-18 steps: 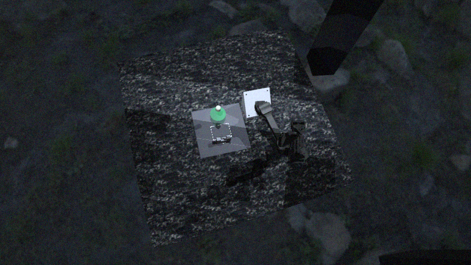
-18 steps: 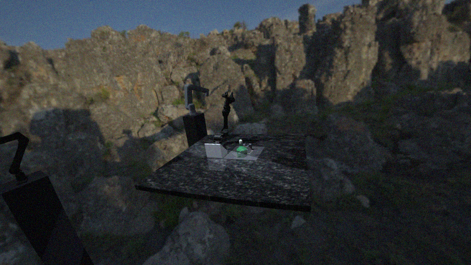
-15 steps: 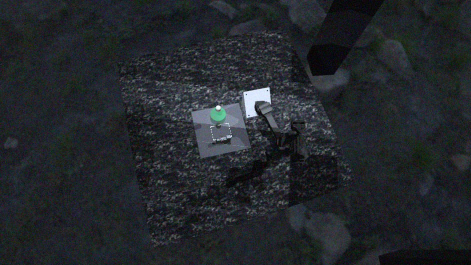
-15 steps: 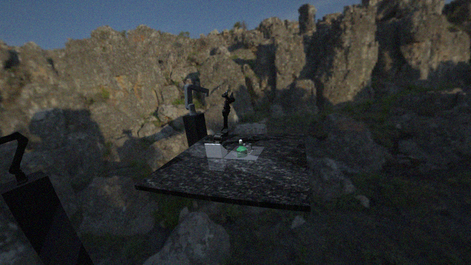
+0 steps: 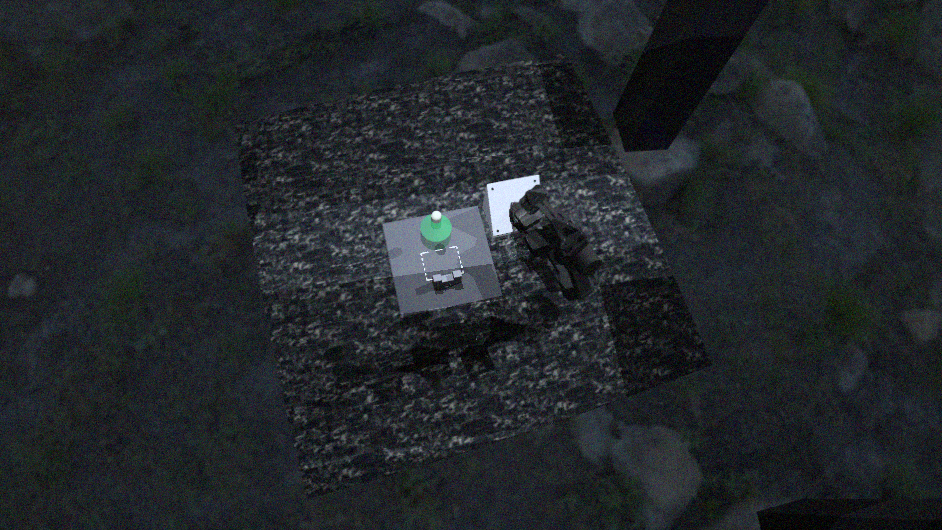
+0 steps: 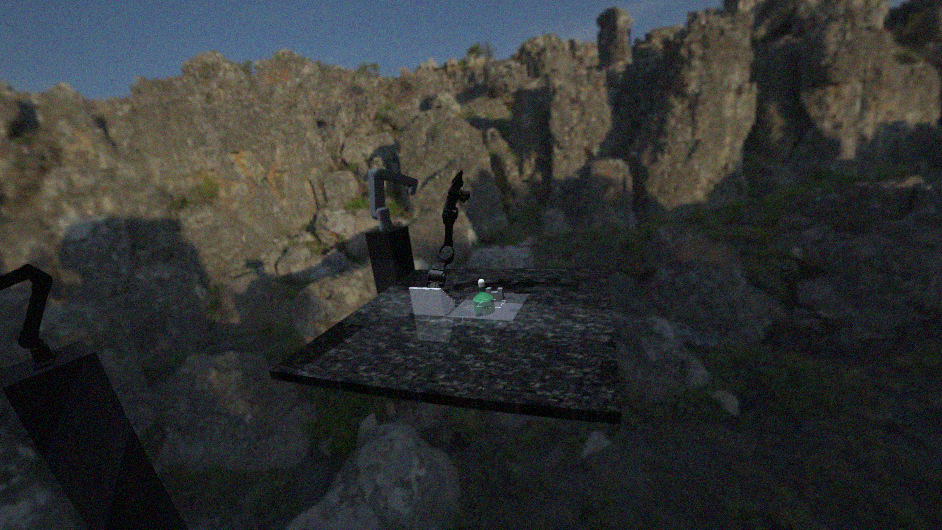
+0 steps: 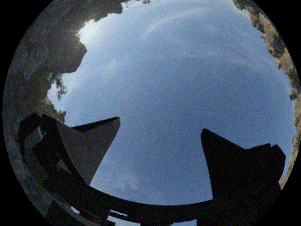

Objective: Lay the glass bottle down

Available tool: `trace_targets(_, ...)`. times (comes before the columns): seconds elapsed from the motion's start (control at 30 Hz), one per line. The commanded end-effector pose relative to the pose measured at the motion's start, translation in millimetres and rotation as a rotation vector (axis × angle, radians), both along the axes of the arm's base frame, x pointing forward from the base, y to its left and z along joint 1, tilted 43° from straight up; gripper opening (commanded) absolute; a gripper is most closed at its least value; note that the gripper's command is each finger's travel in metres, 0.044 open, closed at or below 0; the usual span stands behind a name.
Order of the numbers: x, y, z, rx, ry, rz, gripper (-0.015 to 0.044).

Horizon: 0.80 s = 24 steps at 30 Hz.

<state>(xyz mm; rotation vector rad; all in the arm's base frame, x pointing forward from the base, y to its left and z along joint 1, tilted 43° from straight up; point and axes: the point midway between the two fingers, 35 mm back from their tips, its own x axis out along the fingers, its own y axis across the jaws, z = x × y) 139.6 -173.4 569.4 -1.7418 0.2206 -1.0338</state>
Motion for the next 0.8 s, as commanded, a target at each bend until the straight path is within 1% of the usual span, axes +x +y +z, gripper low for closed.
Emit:
trace_targets(0.0, 34.1, -29.5, -41.7, 0.247, 0.018, 0.14, 0.044)
trace_targets(0.23, 94.5, -67.1, -139.1, 0.84, 0.009, 0.354, 0.044)
trace_targets(0.43, 134.0, -71.8, -235.2, 1.447, -0.042, 0.424, 0.044)
trace_targets(0.6, 153.7, -54.0, -317.2, 2.004, -0.123, 0.339, 0.044)
trace_targets(0.67, 157.6, -41.4, -348.9, 2.236, -0.168, 0.252, 0.044)
trace_targets(0.77, 158.9, -21.0, -387.5, 2.532, -0.242, 0.077, 0.044)
